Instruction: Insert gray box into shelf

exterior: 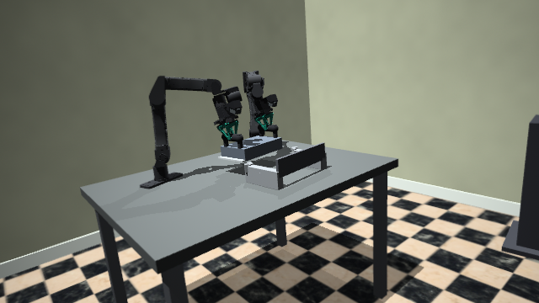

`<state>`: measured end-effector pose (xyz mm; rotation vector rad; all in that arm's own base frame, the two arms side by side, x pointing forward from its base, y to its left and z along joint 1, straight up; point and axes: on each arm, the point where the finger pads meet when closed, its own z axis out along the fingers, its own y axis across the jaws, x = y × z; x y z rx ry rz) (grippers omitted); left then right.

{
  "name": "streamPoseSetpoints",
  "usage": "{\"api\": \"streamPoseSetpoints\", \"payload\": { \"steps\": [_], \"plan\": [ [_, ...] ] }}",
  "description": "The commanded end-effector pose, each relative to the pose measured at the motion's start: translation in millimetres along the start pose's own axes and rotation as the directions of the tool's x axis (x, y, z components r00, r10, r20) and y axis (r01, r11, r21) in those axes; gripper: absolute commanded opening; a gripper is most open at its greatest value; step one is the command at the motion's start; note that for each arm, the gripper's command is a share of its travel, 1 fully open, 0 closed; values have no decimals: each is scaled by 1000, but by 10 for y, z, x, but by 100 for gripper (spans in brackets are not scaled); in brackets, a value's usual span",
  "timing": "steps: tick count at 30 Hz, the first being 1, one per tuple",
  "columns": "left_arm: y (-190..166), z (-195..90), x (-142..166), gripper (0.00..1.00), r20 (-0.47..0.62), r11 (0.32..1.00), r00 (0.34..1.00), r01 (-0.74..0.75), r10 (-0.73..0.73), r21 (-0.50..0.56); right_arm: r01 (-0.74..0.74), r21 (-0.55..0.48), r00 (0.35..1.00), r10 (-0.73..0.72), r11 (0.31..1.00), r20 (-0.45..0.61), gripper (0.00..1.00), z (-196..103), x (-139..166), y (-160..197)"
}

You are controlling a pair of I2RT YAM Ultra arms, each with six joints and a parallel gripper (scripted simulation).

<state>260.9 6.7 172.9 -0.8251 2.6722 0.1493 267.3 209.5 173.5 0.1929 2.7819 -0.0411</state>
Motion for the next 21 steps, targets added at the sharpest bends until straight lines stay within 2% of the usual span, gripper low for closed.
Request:
{"api": "streamPoseSetpoints", "payload": {
  "steps": [1, 4, 6, 9, 10, 11, 15, 21],
  "plan": [
    [-88, -255, -313, 15, 133, 997, 991, 16, -26, 77, -43, -105, 991, 56, 994, 124, 15, -342, -246, 145],
    [-136, -248, -276, 15, 142, 996, 990, 2, -14, 84, -40, -103, 991, 53, 994, 122, 15, -322, -246, 133],
    [-146, -269, -289, 15, 147, 996, 989, -3, -11, 89, -56, -55, 993, 61, 997, 97, 15, -165, -201, -29],
    [-140, -270, -283, 15, 145, 996, 989, -1, -11, 88, -60, -72, 992, 68, 996, 109, 15, -229, -251, 18],
    [-143, -101, -280, 15, 100, 998, 995, -5, -1, 59, -54, -54, 994, 59, 997, 88, 15, -119, -179, -15],
    [-169, -74, -307, 15, 94, 998, 996, -7, 1, 56, -61, -51, 994, 66, 997, 87, 15, -114, -180, -55],
    [-141, -212, -334, 15, 125, 997, 992, 2, -11, 77, -64, -92, 990, 75, 994, 123, 15, -290, -303, 6],
    [-137, -248, -378, 15, 143, 997, 990, -1, -10, 81, -84, -101, 987, 97, 991, 125, 15, -290, -326, -2]
  ]
}}
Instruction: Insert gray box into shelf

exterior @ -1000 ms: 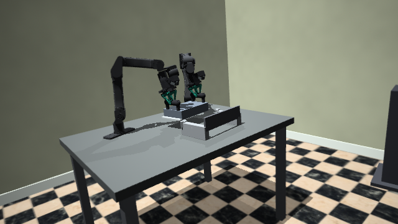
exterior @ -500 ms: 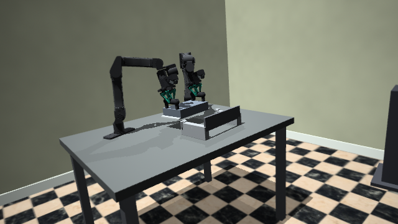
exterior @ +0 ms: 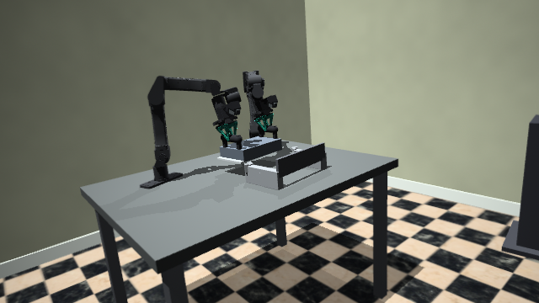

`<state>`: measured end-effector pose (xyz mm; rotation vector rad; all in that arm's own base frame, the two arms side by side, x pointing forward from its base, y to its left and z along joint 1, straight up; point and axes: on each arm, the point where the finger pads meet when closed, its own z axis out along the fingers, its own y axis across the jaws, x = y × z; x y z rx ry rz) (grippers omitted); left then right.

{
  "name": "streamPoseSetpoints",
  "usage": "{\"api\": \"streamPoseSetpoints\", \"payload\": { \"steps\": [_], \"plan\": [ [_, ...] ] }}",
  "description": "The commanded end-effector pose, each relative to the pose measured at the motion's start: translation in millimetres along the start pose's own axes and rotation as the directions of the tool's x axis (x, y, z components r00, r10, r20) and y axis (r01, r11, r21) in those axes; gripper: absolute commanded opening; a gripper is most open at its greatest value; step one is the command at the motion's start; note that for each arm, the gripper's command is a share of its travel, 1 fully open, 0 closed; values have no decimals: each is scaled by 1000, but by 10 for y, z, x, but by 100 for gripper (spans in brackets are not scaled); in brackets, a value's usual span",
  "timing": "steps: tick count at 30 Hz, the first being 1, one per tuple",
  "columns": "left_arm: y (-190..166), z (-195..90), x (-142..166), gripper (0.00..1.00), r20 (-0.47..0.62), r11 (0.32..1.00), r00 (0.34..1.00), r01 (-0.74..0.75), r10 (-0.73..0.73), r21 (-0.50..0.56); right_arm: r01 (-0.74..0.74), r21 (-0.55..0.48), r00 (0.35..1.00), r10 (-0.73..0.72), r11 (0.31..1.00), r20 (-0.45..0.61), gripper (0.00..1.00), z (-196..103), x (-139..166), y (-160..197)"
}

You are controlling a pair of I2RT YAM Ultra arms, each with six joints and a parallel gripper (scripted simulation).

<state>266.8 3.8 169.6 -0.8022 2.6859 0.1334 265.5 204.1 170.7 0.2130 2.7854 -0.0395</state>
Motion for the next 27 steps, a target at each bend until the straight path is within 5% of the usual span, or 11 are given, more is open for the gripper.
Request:
{"api": "streamPoseSetpoints", "payload": {
  "steps": [1, 27],
  "plan": [
    [-111, -132, -342, 15, 110, 999, 994, 2, -6, 34, -65, -80, 991, 74, 995, 115, 15, -230, -281, 10],
    [-231, -253, -412, 15, 156, 996, 988, -19, 6, 86, -79, -61, 991, 85, 995, 104, 15, -155, -272, -78]
  ]
}}
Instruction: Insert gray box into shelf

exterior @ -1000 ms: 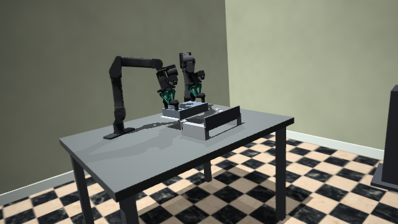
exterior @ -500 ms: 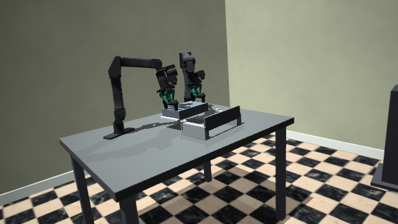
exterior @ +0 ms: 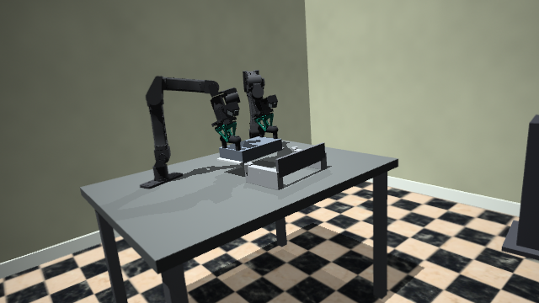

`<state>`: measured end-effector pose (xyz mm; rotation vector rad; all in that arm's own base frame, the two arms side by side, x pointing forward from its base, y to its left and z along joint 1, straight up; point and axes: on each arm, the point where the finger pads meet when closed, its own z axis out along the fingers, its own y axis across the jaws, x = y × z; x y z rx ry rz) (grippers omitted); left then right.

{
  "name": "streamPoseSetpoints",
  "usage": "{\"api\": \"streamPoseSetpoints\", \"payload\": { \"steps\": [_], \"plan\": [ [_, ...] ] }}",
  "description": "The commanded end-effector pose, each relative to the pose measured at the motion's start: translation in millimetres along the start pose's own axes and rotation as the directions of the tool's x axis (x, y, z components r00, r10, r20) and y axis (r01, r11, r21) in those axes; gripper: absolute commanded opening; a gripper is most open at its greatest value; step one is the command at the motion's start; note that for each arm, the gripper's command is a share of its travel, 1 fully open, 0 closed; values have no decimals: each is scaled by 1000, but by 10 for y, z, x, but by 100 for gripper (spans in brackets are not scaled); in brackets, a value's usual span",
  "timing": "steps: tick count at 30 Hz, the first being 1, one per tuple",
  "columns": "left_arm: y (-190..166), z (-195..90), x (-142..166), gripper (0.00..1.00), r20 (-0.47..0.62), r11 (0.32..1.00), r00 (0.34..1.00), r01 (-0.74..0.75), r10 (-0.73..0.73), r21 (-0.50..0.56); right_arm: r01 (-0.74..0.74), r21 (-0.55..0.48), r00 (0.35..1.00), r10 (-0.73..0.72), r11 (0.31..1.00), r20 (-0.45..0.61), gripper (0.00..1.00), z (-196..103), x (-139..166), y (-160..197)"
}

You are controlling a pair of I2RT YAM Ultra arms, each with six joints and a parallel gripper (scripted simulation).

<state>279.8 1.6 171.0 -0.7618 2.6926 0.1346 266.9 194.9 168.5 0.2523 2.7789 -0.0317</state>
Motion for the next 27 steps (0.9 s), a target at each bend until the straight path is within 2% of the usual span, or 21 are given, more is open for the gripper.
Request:
{"api": "streamPoseSetpoints", "payload": {
  "steps": [1, 4, 5, 6, 12, 13, 14, 15, 17, 21, 24, 25, 27],
  "plan": [
    [-140, -268, -316, 15, 150, 997, 988, 8, -20, 81, -49, -74, 992, 57, 996, 112, 15, -242, -292, 25],
    [-115, -163, -327, 15, 128, 997, 991, 25, -34, 68, -50, -72, 991, 58, 996, 117, 15, -260, -316, 35],
    [-86, -62, -242, 15, 103, 999, 994, 19, -24, 50, -48, -67, 992, 55, 997, 113, 15, -235, -294, 22],
    [-110, -81, -191, 15, 117, 998, 993, 5, -12, 61, -32, -19, 996, 34, 999, 78, 15, -61, -155, -75],
    [-81, -140, -275, 15, 130, 997, 991, 26, -35, 66, -46, -63, 993, 52, 997, 109, 15, -190, -273, 22],
    [-96, -60, -270, 15, 120, 999, 992, 20, -26, 50, -29, -42, 995, 33, 999, 93, 15, -69, -185, 33],
    [-76, -128, -296, 15, 139, 997, 990, 30, -39, 64, -33, -31, 996, 35, 999, 85, 15, -29, -156, -22],
    [-13, 18, -160, 15, 100, 999, 995, 21, -24, 33, -35, -53, 994, 40, 998, 97, 15, -100, -205, 32],
    [-66, -106, -263, 15, 128, 998, 991, 27, -34, 58, -42, -69, 993, 49, 997, 111, 15, -178, -256, 70],
    [-57, -124, -290, 15, 135, 998, 990, 25, -33, 65, -25, -56, 995, 30, 998, 96, 15, -87, -204, 145],
    [-54, -126, -284, 15, 135, 998, 990, 27, -36, 62, -38, -72, 993, 46, 997, 111, 15, -168, -260, 86],
    [-68, -124, -229, 15, 122, 998, 992, 37, -44, 58, -14, -61, 996, 20, 998, 91, 15, -144, -139, 115],
    [-42, -120, -277, 15, 131, 998, 991, 32, -40, 58, -32, -69, 994, 39, 997, 106, 15, -159, -240, 91]
  ]
}}
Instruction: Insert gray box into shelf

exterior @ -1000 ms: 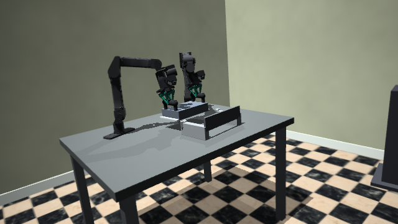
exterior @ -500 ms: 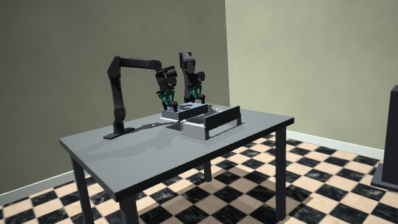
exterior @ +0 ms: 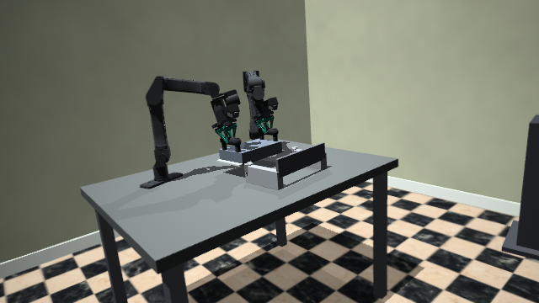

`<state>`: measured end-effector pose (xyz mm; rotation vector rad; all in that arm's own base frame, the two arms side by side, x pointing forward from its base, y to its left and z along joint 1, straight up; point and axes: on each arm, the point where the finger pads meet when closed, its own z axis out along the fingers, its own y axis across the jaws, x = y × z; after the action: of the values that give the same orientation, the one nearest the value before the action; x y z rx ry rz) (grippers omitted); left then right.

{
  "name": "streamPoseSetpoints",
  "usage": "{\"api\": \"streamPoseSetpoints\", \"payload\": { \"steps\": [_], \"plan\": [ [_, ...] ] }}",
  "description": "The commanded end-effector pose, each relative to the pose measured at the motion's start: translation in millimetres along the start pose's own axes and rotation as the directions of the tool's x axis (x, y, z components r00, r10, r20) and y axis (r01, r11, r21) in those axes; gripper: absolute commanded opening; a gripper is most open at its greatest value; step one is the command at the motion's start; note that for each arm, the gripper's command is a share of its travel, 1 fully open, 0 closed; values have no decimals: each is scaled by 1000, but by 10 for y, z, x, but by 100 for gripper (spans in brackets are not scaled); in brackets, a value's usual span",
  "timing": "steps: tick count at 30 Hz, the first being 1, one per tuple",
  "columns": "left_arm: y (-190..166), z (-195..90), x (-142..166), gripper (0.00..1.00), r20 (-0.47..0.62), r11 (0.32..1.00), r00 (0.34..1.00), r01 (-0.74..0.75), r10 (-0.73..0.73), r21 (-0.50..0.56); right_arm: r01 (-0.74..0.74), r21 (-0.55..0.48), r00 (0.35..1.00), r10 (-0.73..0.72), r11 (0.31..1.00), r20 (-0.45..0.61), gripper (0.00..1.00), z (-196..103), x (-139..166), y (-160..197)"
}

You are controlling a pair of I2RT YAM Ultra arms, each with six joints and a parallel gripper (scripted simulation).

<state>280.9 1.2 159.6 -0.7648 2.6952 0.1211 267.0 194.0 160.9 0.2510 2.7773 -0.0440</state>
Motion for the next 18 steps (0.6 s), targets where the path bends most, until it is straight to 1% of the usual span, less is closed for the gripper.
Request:
{"api": "streamPoseSetpoints", "payload": {
  "steps": [1, 2, 3, 4, 5, 6, 7, 8, 11, 12, 13, 16, 18],
  "plan": [
    [-36, -231, -307, 15, 137, 998, 990, 29, -36, 50, -34, -77, 994, 42, 996, 103, 15, -232, -264, 98],
    [-36, -231, -307, 15, 137, 998, 990, 29, -36, 50, -34, -77, 994, 42, 996, 103, 15, -232, -264, 98],
    [-36, -231, -307, 15, 137, 998, 990, 29, -36, 50, -24, -40, 997, 27, 999, 75, 15, -90, -205, 69],
    [-36, -227, -316, 15, 136, 998, 990, 28, -34, 50, -40, -63, 995, 46, 997, 92, 15, -169, -287, 79],
    [-39, -225, -321, 15, 136, 998, 990, 27, -33, 51, -37, -60, 995, 42, 998, 90, 15, -158, -284, 84],
    [-55, -134, -312, 15, 112, 999, 993, 20, -23, 32, -31, -46, 996, 35, 998, 81, 15, -101, -276, 93],
    [-66, -39, -304, 15, 87, 1000, 996, 14, -15, 13, -33, -51, 996, 37, 998, 86, 15, -123, -290, 88],
    [-60, -118, -330, 15, 110, 999, 994, 19, -22, 31, -34, -56, 995, 39, 998, 90, 15, -145, -304, 82],
    [-42, -227, -384, 15, 144, 999, 989, 22, -29, 50, -37, -76, 993, 45, 996, 108, 15, -229, -353, 74],
    [-57, -102, -382, 15, 113, 1000, 993, 15, -18, 24, -34, -62, 994, 40, 998, 100, 15, -169, -357, 83],
    [-57, -50, -377, 15, 101, 1000, 995, 11, -12, 14, -26, -31, 997, 28, 999, 79, 15, -40, -346, 98],
    [-54, -197, -467, 15, 146, 999, 989, 18, -24, 44, -35, -72, 992, 43, 997, 116, 15, -227, -434, 67],
    [-43, -238, -465, 15, 154, 998, 988, 27, -34, 51, -44, -78, 992, 53, 996, 118, 15, -247, -437, 66]
  ]
}}
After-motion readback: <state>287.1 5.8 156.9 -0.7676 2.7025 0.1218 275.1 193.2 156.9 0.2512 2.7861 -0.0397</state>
